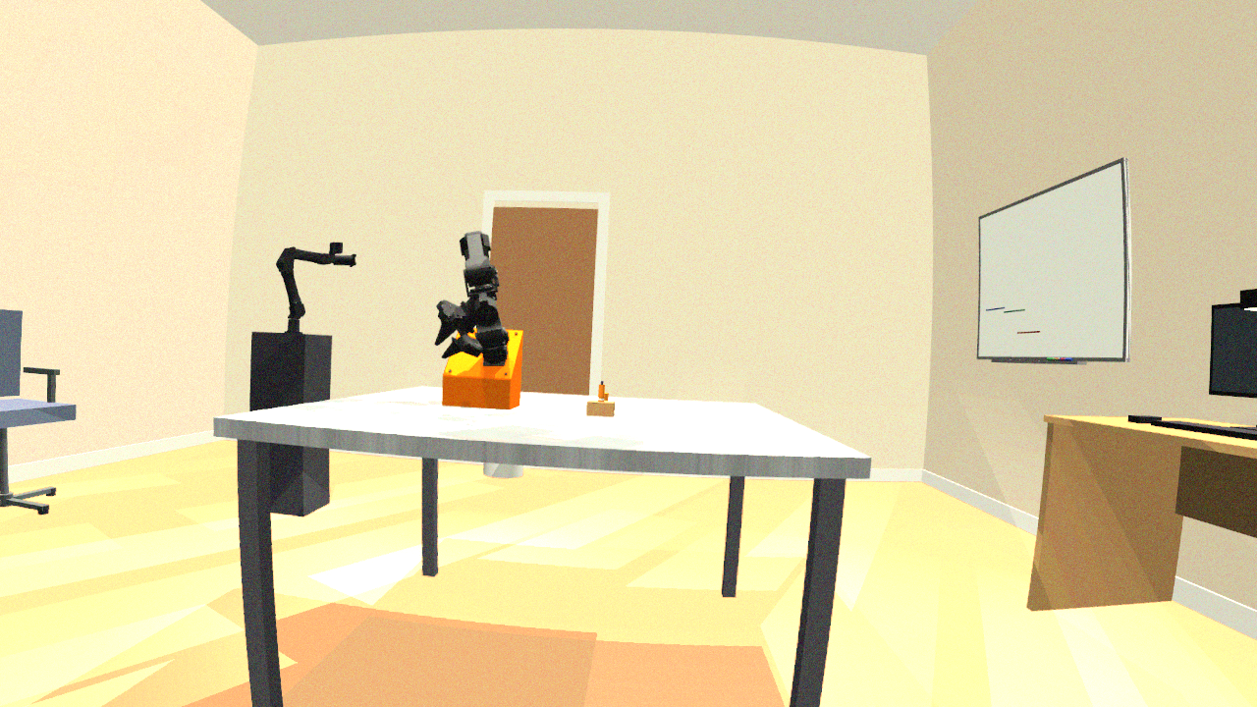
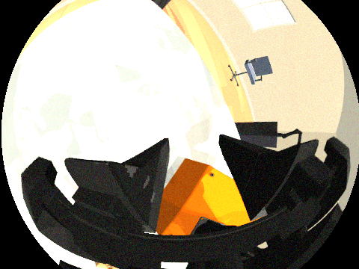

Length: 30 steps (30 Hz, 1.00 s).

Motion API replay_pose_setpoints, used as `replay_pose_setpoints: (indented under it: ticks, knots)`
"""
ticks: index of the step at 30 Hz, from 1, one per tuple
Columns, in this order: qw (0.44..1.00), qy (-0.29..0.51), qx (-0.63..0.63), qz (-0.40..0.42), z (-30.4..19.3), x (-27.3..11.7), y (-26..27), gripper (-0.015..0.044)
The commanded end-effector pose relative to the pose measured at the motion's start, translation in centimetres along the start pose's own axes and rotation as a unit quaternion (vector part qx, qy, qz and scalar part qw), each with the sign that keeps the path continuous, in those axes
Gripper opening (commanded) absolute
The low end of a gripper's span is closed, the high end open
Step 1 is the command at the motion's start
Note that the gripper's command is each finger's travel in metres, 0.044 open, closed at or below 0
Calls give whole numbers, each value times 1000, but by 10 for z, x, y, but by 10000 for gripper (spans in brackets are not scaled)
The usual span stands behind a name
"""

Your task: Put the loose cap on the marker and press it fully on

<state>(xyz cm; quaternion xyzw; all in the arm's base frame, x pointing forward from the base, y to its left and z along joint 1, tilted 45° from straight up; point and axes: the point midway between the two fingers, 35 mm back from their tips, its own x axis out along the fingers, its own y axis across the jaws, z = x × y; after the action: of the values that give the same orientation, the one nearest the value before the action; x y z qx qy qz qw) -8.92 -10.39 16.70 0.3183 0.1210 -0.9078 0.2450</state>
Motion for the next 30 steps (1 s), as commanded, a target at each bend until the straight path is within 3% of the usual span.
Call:
replay_pose_setpoints:
  ticks: [1, 6, 12, 17, 22, 30]
  knots:
    - [991, 10, -128, 42, 0, -8, 35, 235]
    - [928, 1, -358, 106, -14, -29, 93, 235]
    - [776, -41, -607, 166, -57, -69, 156, 235]
    - [676, -68, -708, 194, -93, -96, 180, 235]
    - [499, -128, -833, 202, -154, -133, 200, 235]
    - [144, -244, -945, 165, -283, -185, 183, 235]
